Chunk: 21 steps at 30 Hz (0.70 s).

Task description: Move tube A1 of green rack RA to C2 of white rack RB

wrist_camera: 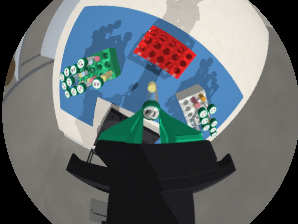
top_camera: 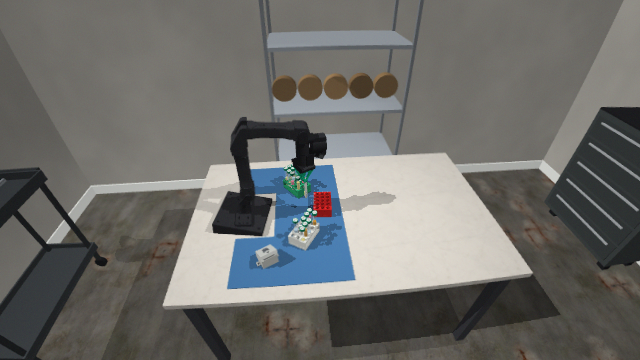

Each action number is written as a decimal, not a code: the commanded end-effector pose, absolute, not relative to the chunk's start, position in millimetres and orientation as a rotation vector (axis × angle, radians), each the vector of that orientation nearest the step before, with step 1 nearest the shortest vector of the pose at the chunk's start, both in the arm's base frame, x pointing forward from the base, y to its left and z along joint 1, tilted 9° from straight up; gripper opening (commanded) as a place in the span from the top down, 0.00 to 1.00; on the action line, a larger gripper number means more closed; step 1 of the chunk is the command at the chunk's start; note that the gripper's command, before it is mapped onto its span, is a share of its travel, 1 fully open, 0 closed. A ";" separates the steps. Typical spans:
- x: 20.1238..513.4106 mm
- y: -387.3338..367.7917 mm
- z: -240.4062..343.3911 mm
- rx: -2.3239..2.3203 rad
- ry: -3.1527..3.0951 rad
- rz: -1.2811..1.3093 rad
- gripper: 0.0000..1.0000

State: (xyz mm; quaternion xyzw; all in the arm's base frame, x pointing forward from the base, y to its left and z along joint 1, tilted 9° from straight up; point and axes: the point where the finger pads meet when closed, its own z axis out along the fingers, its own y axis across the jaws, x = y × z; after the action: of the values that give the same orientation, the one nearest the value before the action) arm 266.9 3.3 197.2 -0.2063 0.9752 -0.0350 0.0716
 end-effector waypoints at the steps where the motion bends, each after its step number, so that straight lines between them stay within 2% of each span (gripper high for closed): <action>1: 267.8 3.5 200.6 -0.835 2.869 -0.126 1.00; 21: 281.2 48.2 201.1 -0.930 2.842 -0.131 1.00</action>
State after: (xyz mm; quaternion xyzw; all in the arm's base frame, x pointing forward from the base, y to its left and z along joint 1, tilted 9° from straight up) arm 278.2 42.4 194.0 -0.3214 0.9440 -0.0432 0.0605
